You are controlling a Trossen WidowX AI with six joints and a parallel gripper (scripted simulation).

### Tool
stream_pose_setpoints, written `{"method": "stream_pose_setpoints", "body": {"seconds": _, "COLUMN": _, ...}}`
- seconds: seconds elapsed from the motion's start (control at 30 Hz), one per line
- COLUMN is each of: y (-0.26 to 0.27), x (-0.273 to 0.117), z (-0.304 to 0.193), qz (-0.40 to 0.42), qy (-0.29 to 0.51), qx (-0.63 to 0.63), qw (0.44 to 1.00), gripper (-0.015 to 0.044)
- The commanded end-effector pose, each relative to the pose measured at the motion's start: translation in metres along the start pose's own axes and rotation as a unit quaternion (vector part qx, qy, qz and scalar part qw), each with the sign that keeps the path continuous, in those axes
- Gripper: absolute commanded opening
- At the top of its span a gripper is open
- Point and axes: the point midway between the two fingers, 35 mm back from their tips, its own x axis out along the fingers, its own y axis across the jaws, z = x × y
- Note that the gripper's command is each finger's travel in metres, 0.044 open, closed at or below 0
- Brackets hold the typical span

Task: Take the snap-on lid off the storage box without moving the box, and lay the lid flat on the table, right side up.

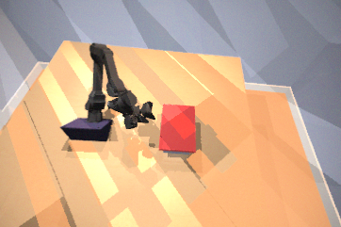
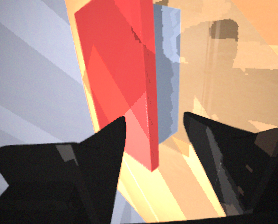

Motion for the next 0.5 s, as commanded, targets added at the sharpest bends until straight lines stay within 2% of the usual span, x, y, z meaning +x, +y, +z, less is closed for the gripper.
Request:
{"method": "stream_pose_setpoints", "body": {"seconds": 0.0, "y": -0.001, "x": 0.003, "z": -0.001, "qz": 0.007, "qy": -0.003, "qx": -0.007, "qw": 1.000, "gripper": 0.0235}}
{"method": "stream_pose_setpoints", "body": {"seconds": 0.47, "y": 0.000, "x": 0.024, "z": 0.002, "qz": 0.003, "qy": -0.006, "qx": -0.009, "qw": 1.000, "gripper": 0.0235}}
